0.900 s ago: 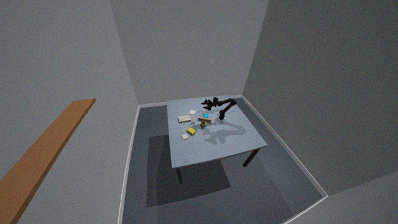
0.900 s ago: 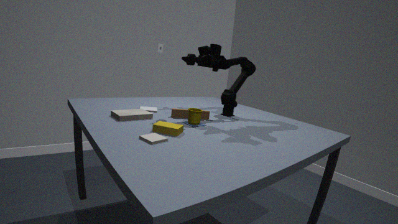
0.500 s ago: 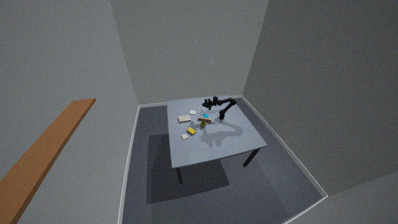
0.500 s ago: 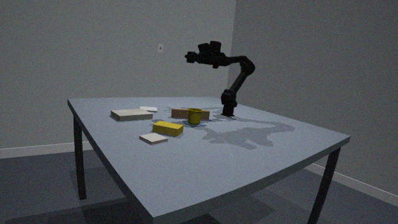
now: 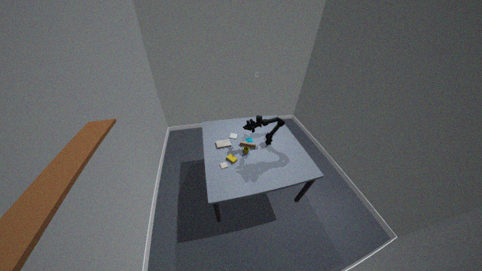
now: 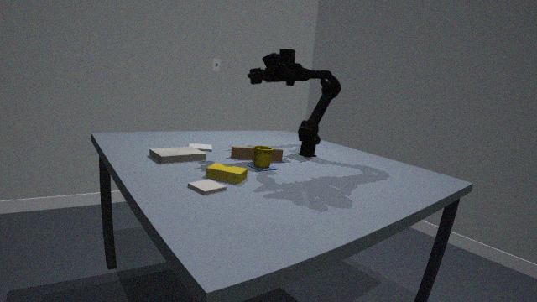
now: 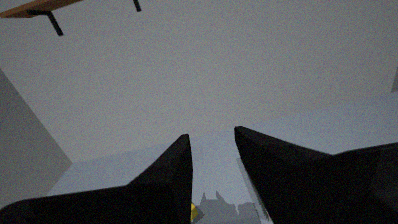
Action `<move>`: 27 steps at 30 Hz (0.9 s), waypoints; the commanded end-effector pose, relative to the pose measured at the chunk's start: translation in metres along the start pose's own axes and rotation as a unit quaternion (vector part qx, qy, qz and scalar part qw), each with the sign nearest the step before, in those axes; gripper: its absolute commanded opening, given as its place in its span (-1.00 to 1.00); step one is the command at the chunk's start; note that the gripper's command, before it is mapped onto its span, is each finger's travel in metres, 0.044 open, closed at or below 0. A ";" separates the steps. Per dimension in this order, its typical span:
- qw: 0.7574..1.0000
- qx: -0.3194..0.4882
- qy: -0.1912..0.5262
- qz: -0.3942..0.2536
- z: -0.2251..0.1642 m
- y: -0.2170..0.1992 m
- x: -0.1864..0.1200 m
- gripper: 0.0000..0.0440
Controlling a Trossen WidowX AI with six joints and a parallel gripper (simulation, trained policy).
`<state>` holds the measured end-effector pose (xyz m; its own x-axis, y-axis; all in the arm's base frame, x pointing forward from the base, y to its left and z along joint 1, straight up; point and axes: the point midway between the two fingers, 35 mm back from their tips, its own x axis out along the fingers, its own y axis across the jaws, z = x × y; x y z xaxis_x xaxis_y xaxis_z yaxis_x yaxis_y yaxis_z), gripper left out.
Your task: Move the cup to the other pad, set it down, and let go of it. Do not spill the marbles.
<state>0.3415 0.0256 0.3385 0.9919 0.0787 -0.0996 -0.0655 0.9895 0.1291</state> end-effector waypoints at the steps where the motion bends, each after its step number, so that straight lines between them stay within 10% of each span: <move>1: 1.000 0.017 0.019 0.000 -0.001 0.003 0.006 -0.39; 27: 0.972 0.166 0.165 -0.008 -0.006 0.033 0.029 -0.32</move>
<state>0.3646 0.0582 0.3367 0.9130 0.1486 -0.3799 0.0223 0.9118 0.4101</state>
